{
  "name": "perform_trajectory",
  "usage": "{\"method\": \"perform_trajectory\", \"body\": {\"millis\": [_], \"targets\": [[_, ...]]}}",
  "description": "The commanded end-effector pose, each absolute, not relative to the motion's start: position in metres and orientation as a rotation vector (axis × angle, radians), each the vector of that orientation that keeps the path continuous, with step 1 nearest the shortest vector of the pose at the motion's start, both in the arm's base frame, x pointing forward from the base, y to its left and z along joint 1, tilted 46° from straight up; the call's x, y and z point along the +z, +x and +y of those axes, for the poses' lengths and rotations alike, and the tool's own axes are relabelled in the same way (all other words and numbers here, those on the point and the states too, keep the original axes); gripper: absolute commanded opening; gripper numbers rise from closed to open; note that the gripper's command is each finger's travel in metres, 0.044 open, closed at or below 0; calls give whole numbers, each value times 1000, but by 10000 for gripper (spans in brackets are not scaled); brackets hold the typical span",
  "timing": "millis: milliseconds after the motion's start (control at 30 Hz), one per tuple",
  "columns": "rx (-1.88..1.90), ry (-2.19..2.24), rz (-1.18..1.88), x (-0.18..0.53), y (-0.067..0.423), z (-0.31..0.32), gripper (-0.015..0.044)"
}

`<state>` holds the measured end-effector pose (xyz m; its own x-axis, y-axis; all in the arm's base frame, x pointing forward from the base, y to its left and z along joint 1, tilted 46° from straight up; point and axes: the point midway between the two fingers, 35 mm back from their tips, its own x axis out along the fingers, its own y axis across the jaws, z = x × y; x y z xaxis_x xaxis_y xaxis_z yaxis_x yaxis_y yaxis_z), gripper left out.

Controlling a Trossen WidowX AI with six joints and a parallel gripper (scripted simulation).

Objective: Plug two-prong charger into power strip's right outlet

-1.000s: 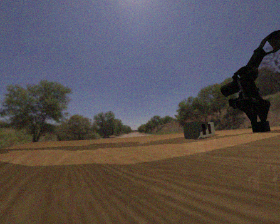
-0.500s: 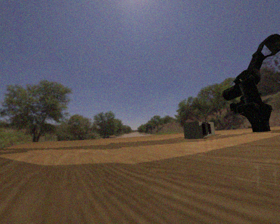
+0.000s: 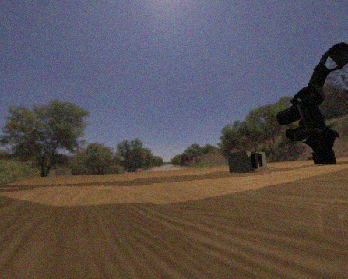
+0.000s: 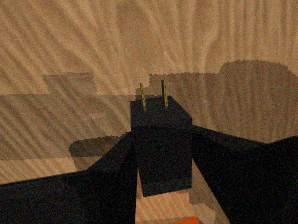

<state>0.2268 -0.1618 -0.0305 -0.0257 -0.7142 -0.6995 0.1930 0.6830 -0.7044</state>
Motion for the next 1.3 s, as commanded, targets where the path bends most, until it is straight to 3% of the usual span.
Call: {"method": "perform_trajectory", "body": {"millis": [0, 133, 267, 1267], "targets": [[-768, -466, 1421, -30, 227, -162, 125], [-768, -466, 1421, -30, 227, -162, 98], [-766, -465, 1422, -27, 227, -158, 0], [-727, -498, 1449, -9, 229, -111, 0]]}}
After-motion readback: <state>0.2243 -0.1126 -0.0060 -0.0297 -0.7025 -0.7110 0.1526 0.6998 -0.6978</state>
